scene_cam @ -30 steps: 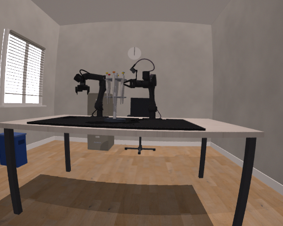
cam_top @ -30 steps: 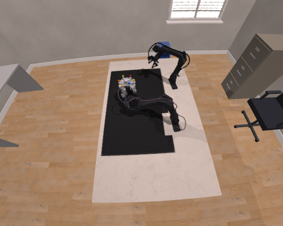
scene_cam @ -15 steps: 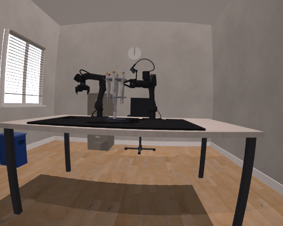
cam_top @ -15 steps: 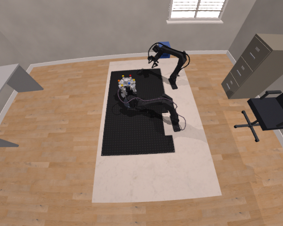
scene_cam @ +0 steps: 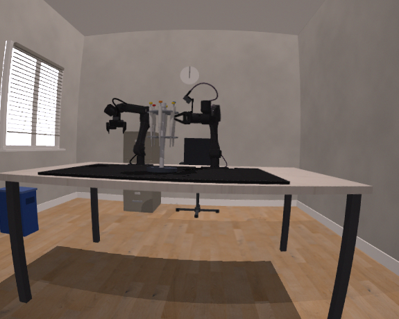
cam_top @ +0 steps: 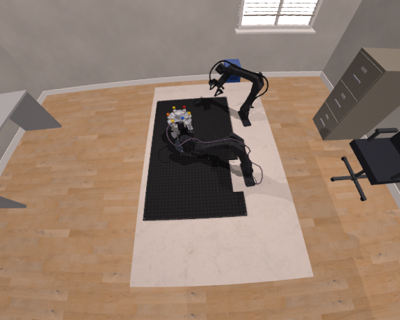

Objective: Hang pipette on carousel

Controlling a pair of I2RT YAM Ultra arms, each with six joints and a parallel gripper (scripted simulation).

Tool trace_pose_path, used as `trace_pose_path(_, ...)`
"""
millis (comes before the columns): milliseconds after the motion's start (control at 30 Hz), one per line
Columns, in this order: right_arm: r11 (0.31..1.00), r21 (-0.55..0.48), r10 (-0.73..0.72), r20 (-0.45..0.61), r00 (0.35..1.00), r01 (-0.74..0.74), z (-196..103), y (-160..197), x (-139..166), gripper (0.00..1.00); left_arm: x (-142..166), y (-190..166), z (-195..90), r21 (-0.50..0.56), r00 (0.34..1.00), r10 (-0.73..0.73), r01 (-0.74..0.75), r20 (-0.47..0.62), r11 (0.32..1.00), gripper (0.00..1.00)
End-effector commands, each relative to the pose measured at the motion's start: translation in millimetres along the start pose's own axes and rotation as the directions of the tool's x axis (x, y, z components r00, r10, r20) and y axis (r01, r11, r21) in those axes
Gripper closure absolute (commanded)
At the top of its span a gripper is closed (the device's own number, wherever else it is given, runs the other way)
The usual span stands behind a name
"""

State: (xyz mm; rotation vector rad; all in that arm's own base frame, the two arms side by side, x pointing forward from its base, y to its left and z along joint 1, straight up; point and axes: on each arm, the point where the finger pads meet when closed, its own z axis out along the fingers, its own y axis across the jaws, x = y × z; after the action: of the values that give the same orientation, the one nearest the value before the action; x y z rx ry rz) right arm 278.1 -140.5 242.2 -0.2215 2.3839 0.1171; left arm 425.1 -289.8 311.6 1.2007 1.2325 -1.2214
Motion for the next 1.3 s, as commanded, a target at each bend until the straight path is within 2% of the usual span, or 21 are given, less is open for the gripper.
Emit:
trace_pose_path(0,1.000,0.019,-0.025,0.041,0.999,0.024,-5.7,-4.2,-9.8,0.00,-31.5,-10.7,-3.4,0.017,0.996,0.091,-0.092,0.024,0.996,0.88)
trace_pose_path(367,1.000,0.019,-0.025,0.041,0.999,0.024,-5.7,-4.2,-9.8,0.00,-31.5,-10.7,-3.4,0.017,0.996,0.091,-0.092,0.024,0.996,0.88)
trace_pose_path(467,1.000,0.019,-0.025,0.041,0.999,0.024,-5.7,-4.2,-9.8,0.00,-14.5,-9.6,-8.4,0.010,0.999,0.049,-0.049,0.013,0.999,0.88)
trace_pose_path(533,1.000,0.019,-0.025,0.041,0.999,0.024,-5.7,-4.2,-9.8,0.00,-26.6,-10.4,-5.7,0.015,0.996,0.084,-0.084,0.021,0.996,0.88)
trace_pose_path(1267,1.000,0.019,-0.025,0.041,0.999,0.024,-5.7,-4.2,-9.8,0.00,-26.6,-11.0,-4.8,0.018,0.996,0.082,-0.082,0.021,0.996,0.88)
